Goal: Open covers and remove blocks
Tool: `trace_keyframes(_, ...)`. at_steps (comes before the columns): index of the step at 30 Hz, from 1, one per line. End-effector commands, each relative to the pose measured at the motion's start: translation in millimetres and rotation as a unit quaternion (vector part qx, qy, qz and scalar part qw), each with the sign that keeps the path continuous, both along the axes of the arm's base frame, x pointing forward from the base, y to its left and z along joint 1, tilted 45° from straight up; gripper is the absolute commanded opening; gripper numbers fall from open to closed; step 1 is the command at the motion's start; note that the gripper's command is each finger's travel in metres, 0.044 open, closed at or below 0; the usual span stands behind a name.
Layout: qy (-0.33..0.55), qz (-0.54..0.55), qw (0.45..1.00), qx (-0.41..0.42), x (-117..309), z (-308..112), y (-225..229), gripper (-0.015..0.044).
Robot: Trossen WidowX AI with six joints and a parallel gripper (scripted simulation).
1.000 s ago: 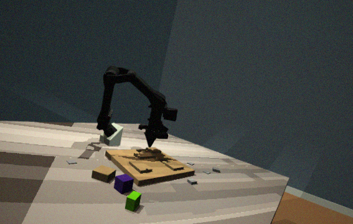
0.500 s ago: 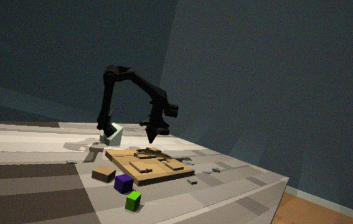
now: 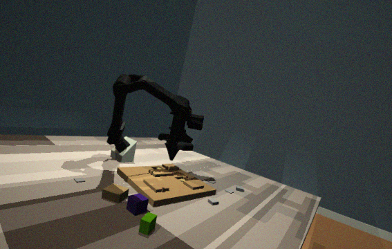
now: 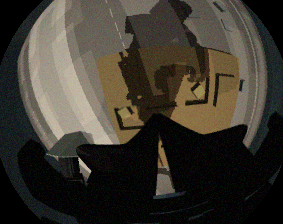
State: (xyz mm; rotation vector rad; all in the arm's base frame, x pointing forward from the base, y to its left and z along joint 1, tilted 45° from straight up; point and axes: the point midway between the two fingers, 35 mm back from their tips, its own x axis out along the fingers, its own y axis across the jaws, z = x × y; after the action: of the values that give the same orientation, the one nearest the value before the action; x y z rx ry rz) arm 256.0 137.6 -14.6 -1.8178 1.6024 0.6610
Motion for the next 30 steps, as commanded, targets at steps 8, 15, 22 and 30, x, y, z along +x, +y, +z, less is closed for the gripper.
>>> trace_keyframes(8,-0.003,0.000,1.000,-0.002,45.2,26.1,-10.2,0.0000)
trace_keyframes(15,-0.003,0.000,1.000,-0.002,45.2,26.1,-10.2,0.0000)
trace_keyframes(22,-0.003,0.000,1.000,-0.002,45.2,26.1,-10.2,0.0000)
trace_keyframes(30,-0.003,0.000,1.000,-0.002,45.8,24.3,-11.8,0.0000)
